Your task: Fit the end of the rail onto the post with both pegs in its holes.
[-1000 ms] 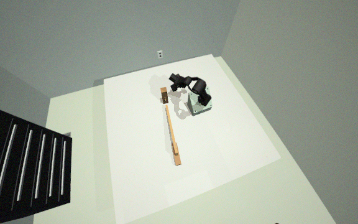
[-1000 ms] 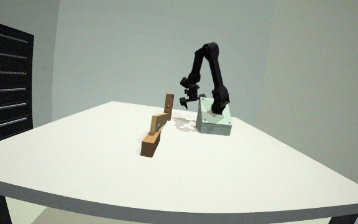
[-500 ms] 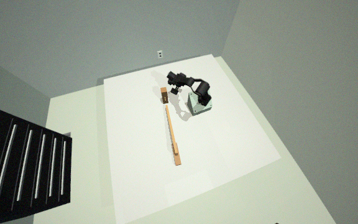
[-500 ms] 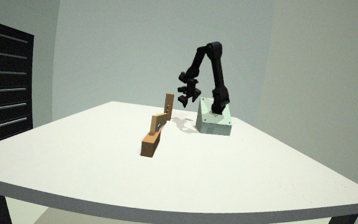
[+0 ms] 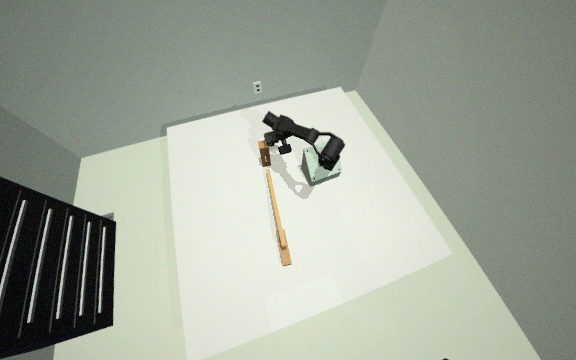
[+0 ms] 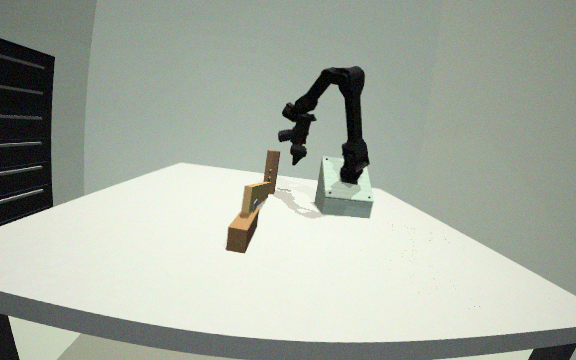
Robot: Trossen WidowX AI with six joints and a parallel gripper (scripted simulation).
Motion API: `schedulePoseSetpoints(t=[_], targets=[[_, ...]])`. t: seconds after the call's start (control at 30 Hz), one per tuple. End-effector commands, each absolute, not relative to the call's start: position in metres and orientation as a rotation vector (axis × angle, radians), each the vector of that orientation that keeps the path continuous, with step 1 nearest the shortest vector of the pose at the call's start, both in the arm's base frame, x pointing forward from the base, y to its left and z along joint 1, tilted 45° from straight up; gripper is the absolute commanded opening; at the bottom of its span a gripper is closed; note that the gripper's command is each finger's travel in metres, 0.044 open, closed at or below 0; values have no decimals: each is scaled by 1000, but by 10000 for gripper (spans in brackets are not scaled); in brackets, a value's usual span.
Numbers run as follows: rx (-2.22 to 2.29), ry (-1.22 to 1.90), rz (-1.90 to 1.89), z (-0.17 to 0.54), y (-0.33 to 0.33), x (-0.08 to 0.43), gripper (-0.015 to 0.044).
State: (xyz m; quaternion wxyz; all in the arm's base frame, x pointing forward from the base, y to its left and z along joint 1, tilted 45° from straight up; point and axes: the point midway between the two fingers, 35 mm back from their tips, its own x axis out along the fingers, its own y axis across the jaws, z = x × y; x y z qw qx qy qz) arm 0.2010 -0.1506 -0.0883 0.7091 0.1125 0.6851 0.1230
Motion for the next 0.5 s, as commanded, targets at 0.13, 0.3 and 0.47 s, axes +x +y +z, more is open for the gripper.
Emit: schedulePoseSetpoints(t=[0.13,0.3,0.47], targets=[[-34,1322,577,-50,-151,231,440],[-199,1174,788,-29,-137,246,440],[-321,1036,950,-13,-120,257,440]])
